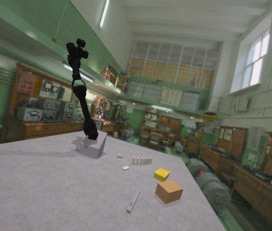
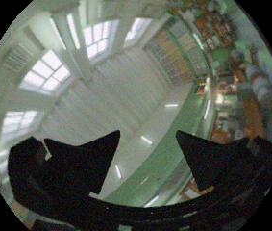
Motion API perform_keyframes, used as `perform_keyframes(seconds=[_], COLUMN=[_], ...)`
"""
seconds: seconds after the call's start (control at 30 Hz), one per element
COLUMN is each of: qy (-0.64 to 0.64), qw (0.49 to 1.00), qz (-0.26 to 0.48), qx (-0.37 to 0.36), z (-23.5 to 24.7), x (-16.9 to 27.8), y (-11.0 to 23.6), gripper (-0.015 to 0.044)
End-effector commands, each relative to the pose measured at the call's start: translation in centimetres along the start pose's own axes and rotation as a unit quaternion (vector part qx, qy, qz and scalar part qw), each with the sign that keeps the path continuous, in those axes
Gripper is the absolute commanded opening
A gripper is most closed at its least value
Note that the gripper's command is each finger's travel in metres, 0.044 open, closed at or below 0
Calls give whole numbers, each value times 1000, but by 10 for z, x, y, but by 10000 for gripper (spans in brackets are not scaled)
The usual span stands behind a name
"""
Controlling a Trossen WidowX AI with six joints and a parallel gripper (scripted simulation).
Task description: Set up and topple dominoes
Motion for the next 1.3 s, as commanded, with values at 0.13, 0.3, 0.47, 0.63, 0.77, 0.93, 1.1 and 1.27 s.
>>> perform_keyframes(seconds=[0.13, 0.3, 0.47, 0.63, 0.77, 0.93, 1.1, 1.27], qy=[92, 215, 327, 420, 481, 538, 570, 577], qw=[994, 965, 913, 844, 779, 689, 592, 495], qz=[-57, -135, -207, -267, -300, -325, -337, -329], qx=[22, 66, 127, 201, 269, 360, 460, 561], z=[-7, -13, -13, -10, -6, 1, 10, 19], x=[-58, -144, -235, -325, -393, -472, -544, -606], y=[-16, -29, -28, -13, 9, 48, 102, 166], gripper=[440, 440, 440, 440, 440, 440, 440, 440])
Point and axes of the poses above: the point midway between the two fingers, 35 mm back from their tips, its own y axis back along the fingers, its own z axis across the jaws, x = y × z, the point moved 1 cm from there along y, back along the fingers, and after that the axes turned 8 degrees about y, right-handed, at the moved point
